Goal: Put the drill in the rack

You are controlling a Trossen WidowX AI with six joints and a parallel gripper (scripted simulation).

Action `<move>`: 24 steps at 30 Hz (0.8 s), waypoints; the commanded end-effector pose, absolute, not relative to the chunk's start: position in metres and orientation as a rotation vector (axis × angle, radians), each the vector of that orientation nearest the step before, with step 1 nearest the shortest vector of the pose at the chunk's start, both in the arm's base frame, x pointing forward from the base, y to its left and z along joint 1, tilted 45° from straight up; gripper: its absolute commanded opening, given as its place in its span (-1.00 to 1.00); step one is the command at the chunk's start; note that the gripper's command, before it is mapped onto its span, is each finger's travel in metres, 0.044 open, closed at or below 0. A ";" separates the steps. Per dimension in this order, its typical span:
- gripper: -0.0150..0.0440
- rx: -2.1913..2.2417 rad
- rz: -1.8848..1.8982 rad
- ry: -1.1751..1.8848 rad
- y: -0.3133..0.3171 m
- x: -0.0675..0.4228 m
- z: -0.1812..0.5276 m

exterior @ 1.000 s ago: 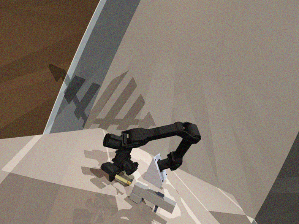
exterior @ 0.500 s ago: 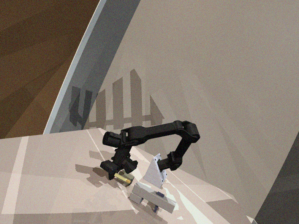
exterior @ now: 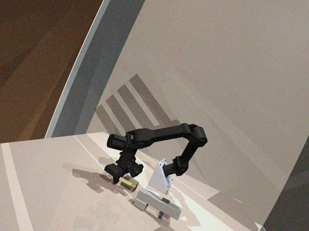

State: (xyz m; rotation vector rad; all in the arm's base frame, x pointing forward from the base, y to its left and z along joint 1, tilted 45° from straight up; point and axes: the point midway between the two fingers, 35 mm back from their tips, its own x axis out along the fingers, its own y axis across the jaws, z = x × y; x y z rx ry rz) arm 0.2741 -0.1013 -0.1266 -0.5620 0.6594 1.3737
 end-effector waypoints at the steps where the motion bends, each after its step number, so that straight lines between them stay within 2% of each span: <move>1: -0.49 -0.567 1.377 0.661 -0.104 0.274 -0.124; 24: -0.49 -0.567 1.377 0.662 -0.112 0.274 -0.114</move>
